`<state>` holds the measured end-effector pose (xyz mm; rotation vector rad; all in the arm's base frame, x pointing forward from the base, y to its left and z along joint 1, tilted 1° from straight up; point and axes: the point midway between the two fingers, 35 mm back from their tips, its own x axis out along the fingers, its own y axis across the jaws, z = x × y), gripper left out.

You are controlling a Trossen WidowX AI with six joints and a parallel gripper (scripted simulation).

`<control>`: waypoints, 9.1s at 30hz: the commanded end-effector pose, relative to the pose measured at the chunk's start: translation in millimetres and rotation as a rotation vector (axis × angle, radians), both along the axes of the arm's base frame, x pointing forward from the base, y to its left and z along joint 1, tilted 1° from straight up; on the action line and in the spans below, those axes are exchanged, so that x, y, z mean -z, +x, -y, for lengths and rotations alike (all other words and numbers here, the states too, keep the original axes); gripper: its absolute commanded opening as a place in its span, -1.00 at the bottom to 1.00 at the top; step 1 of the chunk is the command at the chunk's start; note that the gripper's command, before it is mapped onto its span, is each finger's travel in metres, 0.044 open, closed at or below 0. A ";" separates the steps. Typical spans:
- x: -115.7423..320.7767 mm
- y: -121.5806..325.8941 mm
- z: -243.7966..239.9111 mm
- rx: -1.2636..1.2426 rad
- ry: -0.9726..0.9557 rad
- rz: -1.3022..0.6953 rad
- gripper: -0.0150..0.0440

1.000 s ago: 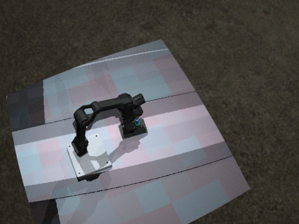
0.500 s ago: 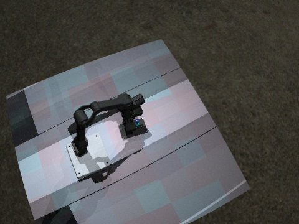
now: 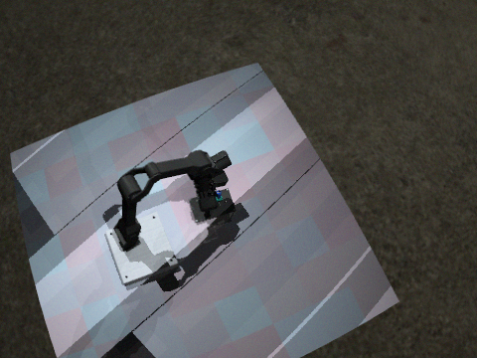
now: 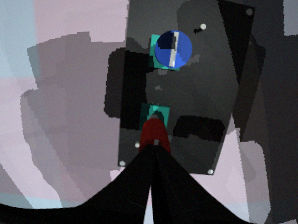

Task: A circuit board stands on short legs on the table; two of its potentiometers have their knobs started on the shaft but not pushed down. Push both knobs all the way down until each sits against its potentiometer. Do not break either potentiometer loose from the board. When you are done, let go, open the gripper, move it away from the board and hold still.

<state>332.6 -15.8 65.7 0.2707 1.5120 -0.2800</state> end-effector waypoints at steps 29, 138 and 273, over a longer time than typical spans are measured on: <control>22.4 1.6 1.2 0.000 -0.003 -0.020 -0.49; 0.9 1.8 0.9 0.000 -0.003 -0.020 -0.49; -11.8 53.2 20.0 -3.140 -0.098 -0.048 -0.49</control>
